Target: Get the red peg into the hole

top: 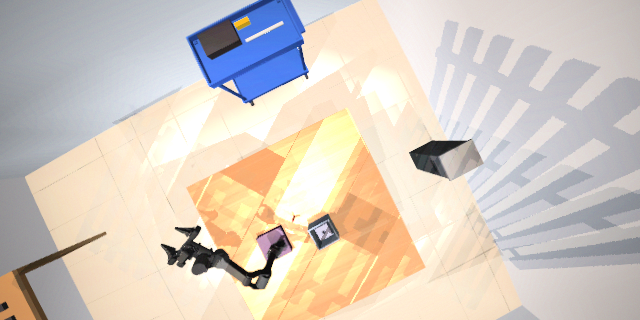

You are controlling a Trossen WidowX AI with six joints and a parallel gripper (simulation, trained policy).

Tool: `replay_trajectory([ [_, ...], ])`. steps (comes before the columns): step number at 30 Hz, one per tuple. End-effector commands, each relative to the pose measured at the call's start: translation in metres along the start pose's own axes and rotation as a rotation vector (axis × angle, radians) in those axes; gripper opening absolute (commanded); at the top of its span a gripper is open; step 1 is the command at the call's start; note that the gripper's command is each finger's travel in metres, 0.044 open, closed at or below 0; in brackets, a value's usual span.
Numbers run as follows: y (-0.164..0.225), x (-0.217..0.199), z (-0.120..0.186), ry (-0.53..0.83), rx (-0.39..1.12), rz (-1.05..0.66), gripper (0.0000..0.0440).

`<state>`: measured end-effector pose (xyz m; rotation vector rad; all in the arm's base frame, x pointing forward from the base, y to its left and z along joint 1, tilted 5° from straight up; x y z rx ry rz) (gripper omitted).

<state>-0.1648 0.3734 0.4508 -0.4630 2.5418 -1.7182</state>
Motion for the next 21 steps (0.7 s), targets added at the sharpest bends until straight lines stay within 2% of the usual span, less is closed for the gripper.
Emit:
replay_trajectory([
  [1, 0.014, -0.043, 0.008, 0.078, 0.093, 0.026, 0.0440],
  [10, 0.040, -0.149, 0.047, 0.316, 0.307, 0.012, 0.0440],
  [21, 0.047, -0.246, 0.123, 0.645, 0.478, -0.125, 0.0440],
])
Point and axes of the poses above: the point midway between the two fingers, 35 mm back from their tips, its own z axis back along the fingers, its own x axis across the jaws, y = z × x, the point moved 5 cm from there along z, back along the fingers, and after that the axes turned 2 degrees about -z, right-handed, at the moved point
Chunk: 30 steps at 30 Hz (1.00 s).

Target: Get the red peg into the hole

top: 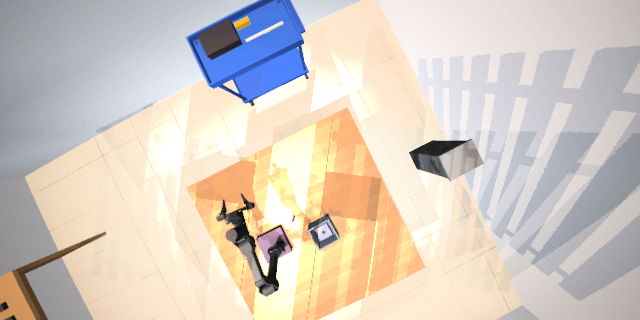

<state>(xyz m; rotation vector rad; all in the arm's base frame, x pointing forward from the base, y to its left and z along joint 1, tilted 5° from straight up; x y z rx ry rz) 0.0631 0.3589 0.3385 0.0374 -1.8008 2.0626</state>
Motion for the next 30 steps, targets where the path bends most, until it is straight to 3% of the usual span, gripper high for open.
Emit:
replay_trajectory([
  [1, 0.007, -0.036, 0.010, 0.093, 0.057, -0.066, 0.0440],
  [15, 0.028, -0.143, 0.060, 0.456, 0.197, -0.378, 0.0440],
  [30, 0.068, -0.202, 0.118, 0.819, 0.313, -0.745, 0.0440],
])
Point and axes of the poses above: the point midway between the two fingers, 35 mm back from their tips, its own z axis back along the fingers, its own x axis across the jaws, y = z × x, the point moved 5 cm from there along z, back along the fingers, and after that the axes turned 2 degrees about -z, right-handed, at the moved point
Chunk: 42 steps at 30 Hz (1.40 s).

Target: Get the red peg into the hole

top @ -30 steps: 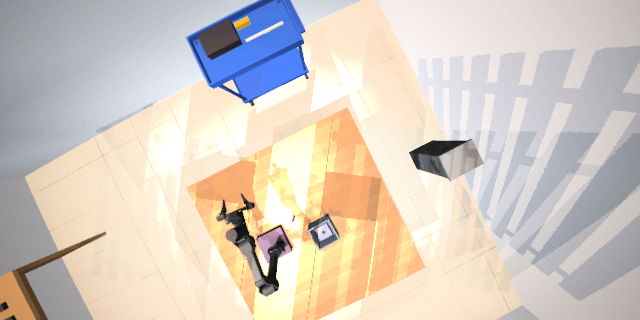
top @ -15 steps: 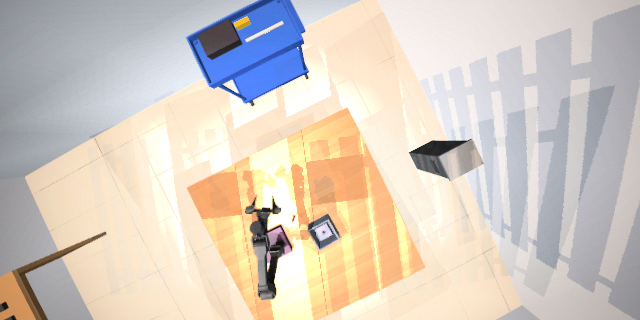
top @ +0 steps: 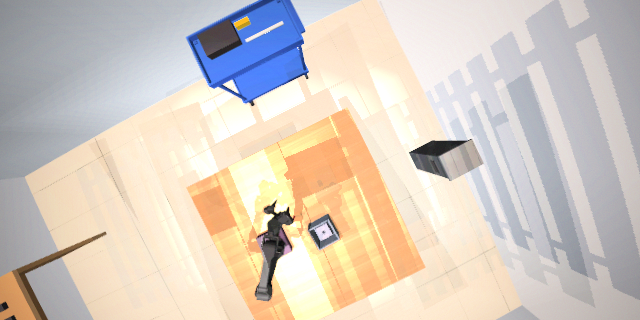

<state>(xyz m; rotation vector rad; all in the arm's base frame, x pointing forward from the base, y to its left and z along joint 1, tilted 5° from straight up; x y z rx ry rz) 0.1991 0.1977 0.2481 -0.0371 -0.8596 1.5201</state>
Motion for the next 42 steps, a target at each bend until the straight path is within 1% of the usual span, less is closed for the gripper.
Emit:
replay_trajectory([
  [1, 0.004, -0.022, 0.000, 0.088, 0.032, -0.090, 0.0440],
  [18, 0.034, -0.102, 0.002, 0.488, 0.158, -0.510, 0.0440],
  [26, 0.055, -0.130, -0.009, 0.648, 0.189, -0.673, 0.0440],
  [32, 0.071, -0.147, -0.026, 0.706, 0.173, -0.768, 0.0440],
  [40, 0.090, -0.165, -0.049, 0.721, 0.126, -0.867, 0.0439],
  [42, 0.093, -0.168, -0.053, 0.722, 0.116, -0.889, 0.0428],
])
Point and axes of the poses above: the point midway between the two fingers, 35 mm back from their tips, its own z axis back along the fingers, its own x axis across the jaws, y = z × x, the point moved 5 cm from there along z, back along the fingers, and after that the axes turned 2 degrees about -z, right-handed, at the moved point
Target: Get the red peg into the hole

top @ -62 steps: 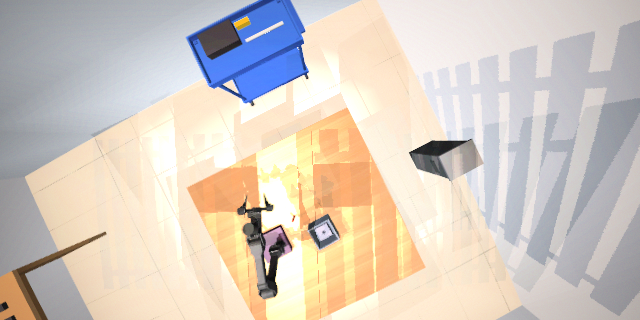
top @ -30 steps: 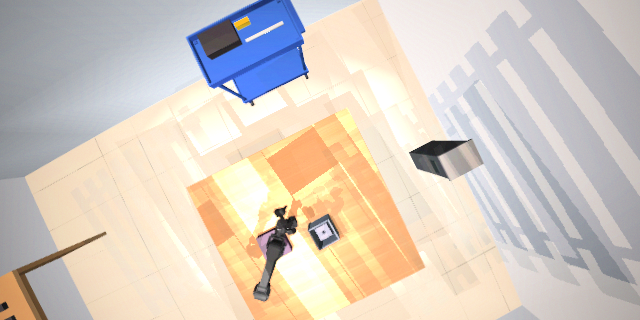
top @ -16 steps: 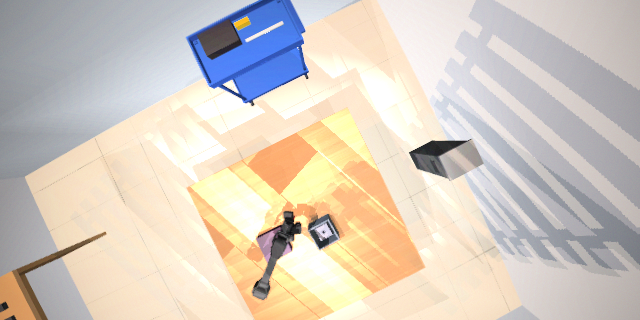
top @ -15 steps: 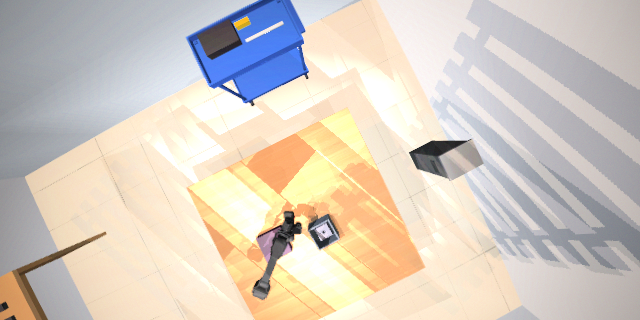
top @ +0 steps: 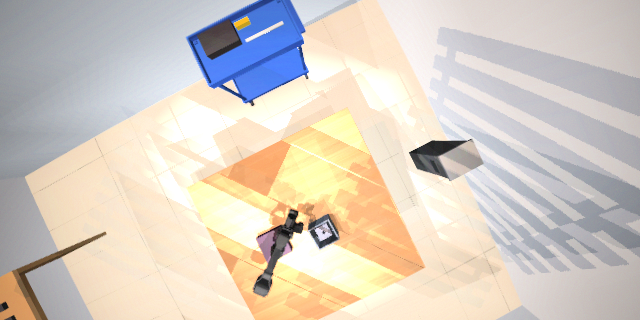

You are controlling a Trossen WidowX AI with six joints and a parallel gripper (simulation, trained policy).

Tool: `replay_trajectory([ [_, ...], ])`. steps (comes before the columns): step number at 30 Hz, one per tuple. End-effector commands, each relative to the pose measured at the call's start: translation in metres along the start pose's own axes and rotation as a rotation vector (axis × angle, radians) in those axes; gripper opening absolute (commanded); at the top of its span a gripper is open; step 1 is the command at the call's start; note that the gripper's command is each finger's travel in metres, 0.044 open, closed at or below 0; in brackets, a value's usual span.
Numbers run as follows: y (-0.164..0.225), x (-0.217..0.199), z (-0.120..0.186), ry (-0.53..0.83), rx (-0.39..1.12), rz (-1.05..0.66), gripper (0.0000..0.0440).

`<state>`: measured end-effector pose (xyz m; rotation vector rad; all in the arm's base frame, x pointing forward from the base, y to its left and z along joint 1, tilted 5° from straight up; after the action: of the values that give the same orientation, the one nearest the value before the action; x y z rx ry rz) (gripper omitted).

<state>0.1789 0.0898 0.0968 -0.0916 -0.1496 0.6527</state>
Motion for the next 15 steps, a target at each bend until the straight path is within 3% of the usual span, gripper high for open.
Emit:
replay_trajectory([
  [1, 0.0018, -0.0050, -0.0150, 0.015, -0.003, -0.044, 0.0411],
  [15, 0.0012, -0.0074, -0.0228, 0.047, 0.075, -0.124, 0.0048],
])
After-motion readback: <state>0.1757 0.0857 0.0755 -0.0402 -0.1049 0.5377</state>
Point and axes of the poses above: the point midway between the two fingers, 35 mm back from their tips, its own z axis back along the fingers, its own x axis across the jaws, y = z × x, the point moved 5 cm from there along z, back along the fingers, and after that the axes turned 2 degrees about -z, right-handed, at the moved point
